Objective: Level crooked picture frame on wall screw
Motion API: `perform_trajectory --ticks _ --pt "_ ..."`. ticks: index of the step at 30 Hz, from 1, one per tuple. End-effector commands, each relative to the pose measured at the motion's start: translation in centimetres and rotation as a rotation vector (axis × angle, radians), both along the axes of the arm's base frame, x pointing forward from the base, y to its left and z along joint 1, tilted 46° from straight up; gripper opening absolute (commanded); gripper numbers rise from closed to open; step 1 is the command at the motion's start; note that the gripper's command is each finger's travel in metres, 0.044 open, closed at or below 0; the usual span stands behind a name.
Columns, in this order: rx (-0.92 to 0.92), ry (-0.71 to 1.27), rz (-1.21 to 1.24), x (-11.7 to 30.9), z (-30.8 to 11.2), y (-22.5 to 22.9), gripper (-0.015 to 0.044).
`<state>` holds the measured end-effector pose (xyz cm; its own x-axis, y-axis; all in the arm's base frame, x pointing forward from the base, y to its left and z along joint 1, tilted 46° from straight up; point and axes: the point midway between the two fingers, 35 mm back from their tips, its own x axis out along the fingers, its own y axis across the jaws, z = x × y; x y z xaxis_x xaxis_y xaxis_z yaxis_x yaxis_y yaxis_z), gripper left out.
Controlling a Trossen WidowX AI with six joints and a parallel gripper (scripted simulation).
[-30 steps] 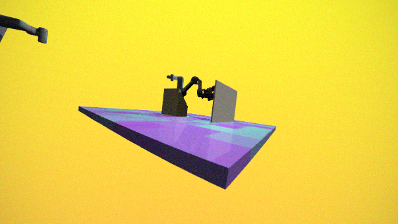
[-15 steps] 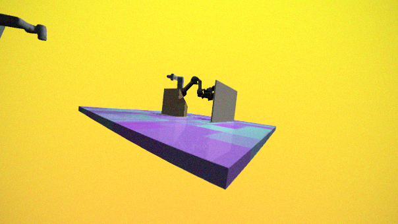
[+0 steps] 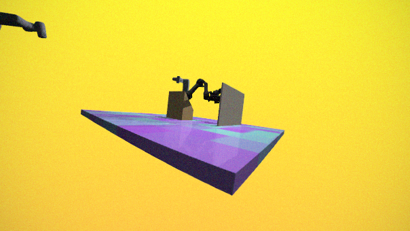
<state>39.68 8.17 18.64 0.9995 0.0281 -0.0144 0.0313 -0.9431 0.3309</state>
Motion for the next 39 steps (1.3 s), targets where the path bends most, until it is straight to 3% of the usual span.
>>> perform_trajectory --ticks 1,39 --pt "0.005 -0.020 -0.016 0.00 0.79 -0.36 0.0000" --pt "0.005 -0.020 -0.016 0.00 0.56 0.19 0.0000"
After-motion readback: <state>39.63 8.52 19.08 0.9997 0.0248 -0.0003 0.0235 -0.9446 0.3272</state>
